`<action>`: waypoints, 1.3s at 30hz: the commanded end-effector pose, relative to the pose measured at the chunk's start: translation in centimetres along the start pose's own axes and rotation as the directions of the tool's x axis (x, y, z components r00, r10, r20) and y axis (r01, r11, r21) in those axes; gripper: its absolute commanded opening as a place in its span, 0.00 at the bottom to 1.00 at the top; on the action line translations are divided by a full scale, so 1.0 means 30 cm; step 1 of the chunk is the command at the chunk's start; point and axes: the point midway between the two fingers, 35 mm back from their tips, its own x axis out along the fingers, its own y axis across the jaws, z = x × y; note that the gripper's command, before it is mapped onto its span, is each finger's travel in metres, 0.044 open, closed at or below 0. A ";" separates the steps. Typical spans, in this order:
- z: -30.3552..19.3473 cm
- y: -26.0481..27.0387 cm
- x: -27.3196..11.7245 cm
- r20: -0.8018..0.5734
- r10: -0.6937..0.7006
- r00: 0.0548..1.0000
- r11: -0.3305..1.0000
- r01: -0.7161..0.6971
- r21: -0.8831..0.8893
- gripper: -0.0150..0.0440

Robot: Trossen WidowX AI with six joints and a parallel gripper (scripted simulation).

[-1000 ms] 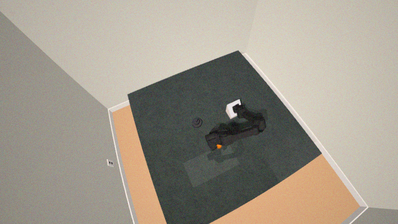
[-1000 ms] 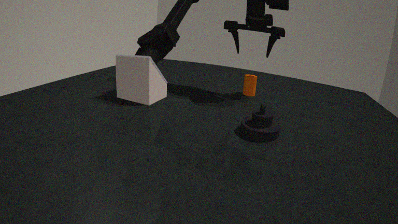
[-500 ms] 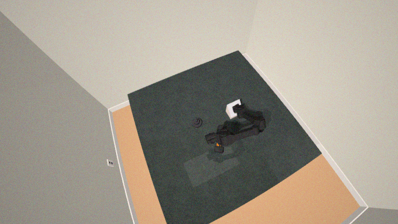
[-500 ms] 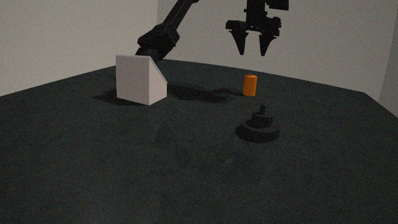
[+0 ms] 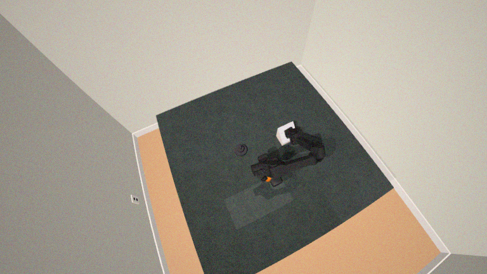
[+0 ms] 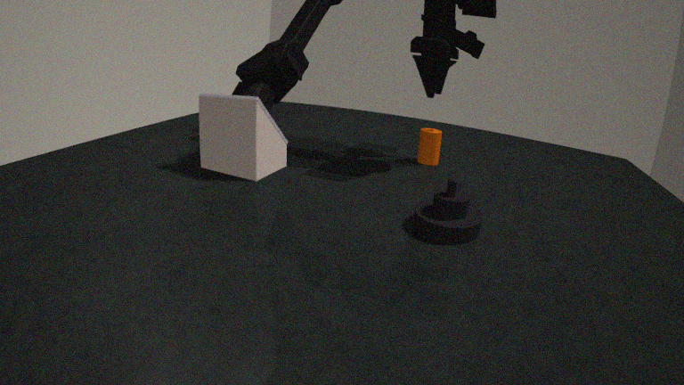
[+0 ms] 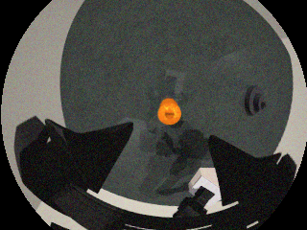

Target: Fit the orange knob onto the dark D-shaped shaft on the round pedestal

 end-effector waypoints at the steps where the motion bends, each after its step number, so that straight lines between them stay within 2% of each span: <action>1: 0.000 0.001 0.000 0.002 0.005 1.000 0.998 -0.004 -0.063 1.00; 6: -0.003 0.004 0.007 0.002 0.004 1.000 0.998 -0.004 -0.063 1.00; 10: -0.003 0.005 0.106 0.003 0.006 1.000 0.998 -0.006 -0.064 1.00; 39: 0.007 0.007 0.250 0.003 0.006 1.000 0.998 -0.005 -0.065 1.00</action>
